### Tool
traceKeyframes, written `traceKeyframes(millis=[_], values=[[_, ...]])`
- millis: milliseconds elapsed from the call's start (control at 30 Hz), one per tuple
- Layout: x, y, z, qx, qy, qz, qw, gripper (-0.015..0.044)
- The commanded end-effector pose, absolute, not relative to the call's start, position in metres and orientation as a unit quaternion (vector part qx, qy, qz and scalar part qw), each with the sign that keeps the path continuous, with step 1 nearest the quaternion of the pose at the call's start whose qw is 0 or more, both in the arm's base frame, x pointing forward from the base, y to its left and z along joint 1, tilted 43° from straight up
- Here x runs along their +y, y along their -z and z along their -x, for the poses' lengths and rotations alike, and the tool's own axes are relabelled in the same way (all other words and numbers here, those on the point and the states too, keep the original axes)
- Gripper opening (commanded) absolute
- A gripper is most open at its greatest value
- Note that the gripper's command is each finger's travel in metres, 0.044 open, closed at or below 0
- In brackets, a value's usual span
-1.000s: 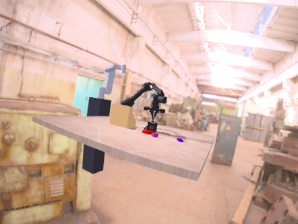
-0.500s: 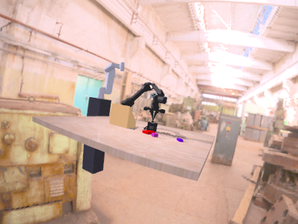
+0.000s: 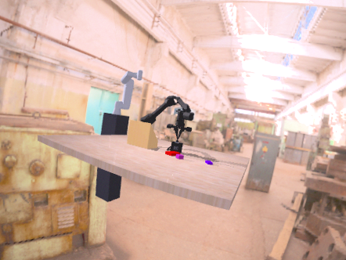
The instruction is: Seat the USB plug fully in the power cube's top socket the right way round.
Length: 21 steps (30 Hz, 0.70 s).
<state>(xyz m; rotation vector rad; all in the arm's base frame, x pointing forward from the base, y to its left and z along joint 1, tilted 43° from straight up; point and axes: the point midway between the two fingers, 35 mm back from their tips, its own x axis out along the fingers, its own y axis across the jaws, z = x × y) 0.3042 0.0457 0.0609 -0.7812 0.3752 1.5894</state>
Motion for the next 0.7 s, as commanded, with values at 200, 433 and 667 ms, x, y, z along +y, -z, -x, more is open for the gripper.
traceKeyframes(millis=[200, 433, 667], values=[[0.0469, -0.0598, -0.3047, 0.163, -0.690, 0.338, 0.619, 0.0000], [0.0474, -0.0592, -0.3047, 0.163, -0.690, 0.338, 0.619, 0.0000], [0.0480, -0.0586, -0.3047, 0.163, -0.690, 0.338, 0.619, 0.0000]])
